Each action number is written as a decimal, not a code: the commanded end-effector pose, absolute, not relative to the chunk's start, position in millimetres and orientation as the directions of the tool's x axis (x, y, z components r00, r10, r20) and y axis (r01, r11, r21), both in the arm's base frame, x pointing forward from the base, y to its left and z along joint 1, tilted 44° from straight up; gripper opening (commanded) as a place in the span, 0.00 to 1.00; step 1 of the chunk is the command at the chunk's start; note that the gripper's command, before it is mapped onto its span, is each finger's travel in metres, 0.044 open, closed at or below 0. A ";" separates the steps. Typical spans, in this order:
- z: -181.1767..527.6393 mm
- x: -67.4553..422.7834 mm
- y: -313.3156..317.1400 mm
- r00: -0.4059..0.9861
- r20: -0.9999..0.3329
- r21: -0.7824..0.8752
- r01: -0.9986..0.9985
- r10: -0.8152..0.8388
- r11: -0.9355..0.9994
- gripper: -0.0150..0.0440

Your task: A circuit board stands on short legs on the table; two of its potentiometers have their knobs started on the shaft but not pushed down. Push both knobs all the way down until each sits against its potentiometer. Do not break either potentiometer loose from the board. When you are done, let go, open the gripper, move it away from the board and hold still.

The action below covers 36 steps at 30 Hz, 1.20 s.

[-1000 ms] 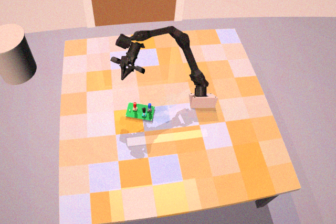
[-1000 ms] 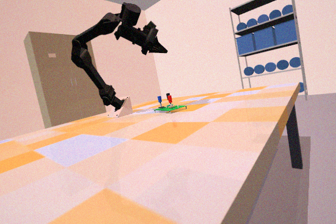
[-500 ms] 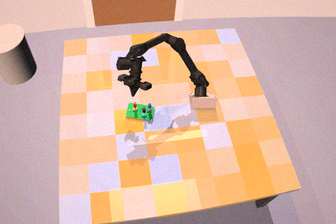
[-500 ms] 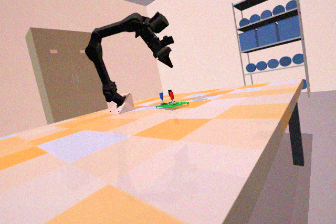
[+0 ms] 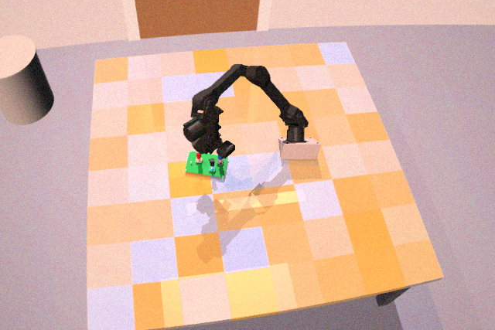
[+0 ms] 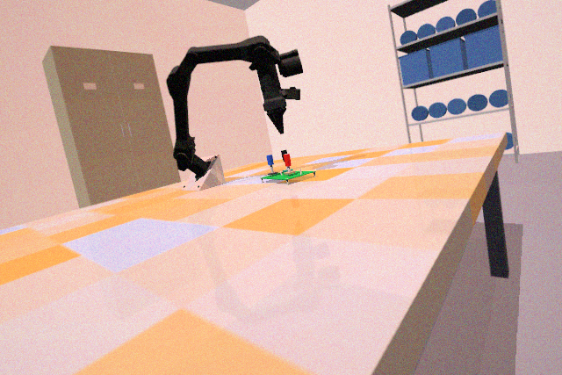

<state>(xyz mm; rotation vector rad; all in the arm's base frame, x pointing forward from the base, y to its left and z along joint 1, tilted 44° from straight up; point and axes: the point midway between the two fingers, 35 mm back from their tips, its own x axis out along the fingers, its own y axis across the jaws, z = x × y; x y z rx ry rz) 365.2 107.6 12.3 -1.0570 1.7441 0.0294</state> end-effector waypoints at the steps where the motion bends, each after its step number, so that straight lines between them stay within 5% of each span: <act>1: 8.1 359.5 105.9 -0.066 -0.726 -0.492 -0.646 -0.685 0.584 0.25; 36: -20.5 357.1 78.5 -0.065 -0.725 -0.494 -0.645 -0.686 0.583 0.25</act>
